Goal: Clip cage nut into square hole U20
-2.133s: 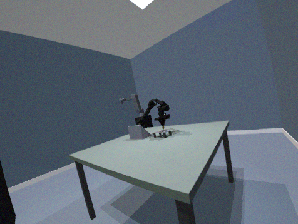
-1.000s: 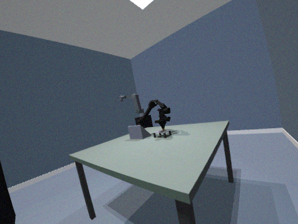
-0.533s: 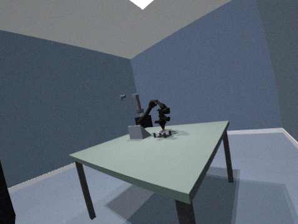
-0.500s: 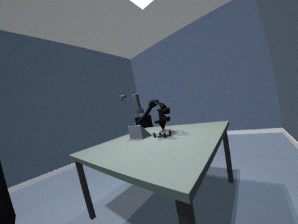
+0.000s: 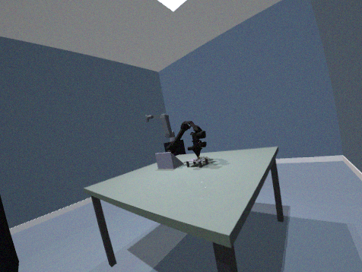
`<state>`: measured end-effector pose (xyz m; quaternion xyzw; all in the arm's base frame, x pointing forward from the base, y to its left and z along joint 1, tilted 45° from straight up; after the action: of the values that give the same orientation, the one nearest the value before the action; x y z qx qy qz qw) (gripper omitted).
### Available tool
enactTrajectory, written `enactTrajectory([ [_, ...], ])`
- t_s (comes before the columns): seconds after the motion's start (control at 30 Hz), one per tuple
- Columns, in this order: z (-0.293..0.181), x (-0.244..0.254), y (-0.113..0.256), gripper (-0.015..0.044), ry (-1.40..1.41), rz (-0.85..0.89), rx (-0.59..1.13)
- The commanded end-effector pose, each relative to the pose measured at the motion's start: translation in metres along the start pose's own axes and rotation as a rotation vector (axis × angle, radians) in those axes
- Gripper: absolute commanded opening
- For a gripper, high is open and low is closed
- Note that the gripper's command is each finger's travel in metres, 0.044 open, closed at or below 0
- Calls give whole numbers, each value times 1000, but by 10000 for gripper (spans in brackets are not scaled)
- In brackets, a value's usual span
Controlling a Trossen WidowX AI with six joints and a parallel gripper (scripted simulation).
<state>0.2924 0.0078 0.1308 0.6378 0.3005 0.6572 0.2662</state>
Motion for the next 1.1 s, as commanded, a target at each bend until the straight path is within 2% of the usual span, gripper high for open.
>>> enactTrajectory([
  [0.0, 0, -1, 0, 29, 3, 11, -3],
  [1.07, -1, -11, -1, 29, 4, 43, -8],
])
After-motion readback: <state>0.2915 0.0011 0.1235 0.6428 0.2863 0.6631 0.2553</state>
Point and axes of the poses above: the point midway between the two fingers, 35 mm back from their tips, its own y axis back along the fingers, its own x axis across the jaws, z = x × y, the point moved 10 cm from there along y, back along the fingers, and after that the axes turned 8 degrees about y, right-handed, at the moved point
